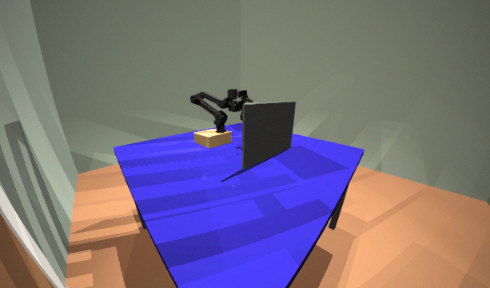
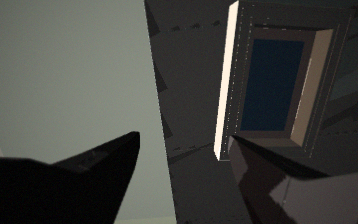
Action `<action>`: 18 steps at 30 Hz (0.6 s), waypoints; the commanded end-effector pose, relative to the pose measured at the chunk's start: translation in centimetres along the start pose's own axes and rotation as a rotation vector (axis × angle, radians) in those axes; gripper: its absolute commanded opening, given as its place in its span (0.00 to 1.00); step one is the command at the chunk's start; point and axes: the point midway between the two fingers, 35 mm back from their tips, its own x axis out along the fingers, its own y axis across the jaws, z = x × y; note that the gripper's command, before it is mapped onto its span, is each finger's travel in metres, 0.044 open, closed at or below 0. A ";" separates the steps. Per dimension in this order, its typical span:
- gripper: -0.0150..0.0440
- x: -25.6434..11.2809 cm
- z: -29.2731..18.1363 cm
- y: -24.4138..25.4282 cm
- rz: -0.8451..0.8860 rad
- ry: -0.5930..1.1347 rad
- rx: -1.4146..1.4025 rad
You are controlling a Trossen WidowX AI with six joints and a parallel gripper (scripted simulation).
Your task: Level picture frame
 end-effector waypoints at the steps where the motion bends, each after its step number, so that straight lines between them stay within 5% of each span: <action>1: 0.69 0.0 0.0 0.0 0.000 0.002 -0.003; 18: 0.69 4.3 -0.3 -1.8 0.003 0.003 -0.003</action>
